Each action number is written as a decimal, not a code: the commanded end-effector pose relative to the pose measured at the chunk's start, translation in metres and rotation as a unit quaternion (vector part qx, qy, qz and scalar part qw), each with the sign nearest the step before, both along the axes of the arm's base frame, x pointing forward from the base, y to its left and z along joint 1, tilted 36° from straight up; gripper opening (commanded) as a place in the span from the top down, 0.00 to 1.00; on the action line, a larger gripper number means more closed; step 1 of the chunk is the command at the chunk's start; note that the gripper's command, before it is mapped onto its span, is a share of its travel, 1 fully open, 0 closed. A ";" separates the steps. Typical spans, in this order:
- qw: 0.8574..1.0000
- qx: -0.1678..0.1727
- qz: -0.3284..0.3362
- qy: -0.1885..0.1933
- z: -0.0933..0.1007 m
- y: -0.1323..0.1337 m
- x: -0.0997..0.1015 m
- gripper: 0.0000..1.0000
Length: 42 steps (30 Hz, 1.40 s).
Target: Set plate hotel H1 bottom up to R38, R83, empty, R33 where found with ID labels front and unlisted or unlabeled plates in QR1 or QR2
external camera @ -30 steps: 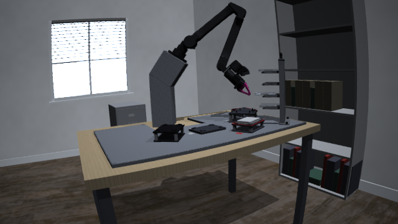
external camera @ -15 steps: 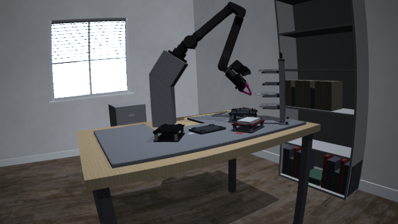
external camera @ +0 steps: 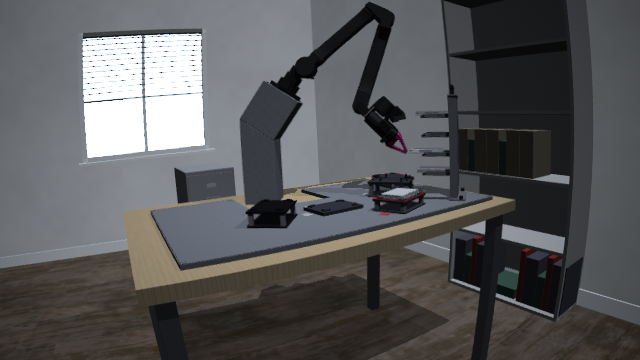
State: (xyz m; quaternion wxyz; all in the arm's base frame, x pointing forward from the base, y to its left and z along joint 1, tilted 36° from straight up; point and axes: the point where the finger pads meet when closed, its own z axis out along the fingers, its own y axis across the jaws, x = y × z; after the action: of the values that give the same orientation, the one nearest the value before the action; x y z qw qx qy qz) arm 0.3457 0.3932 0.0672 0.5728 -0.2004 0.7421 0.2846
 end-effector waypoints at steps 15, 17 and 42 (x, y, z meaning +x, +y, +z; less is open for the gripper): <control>1.000 0.005 -0.007 -0.013 0.021 0.001 0.015 1.00; 1.000 0.004 -0.007 -0.013 0.022 0.001 0.016 1.00; 1.000 0.005 -0.007 -0.014 0.031 0.007 0.026 1.00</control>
State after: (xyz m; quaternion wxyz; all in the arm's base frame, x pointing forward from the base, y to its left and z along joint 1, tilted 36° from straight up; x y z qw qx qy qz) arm 0.3633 0.4041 0.0809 0.5728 -0.2003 0.7423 0.2843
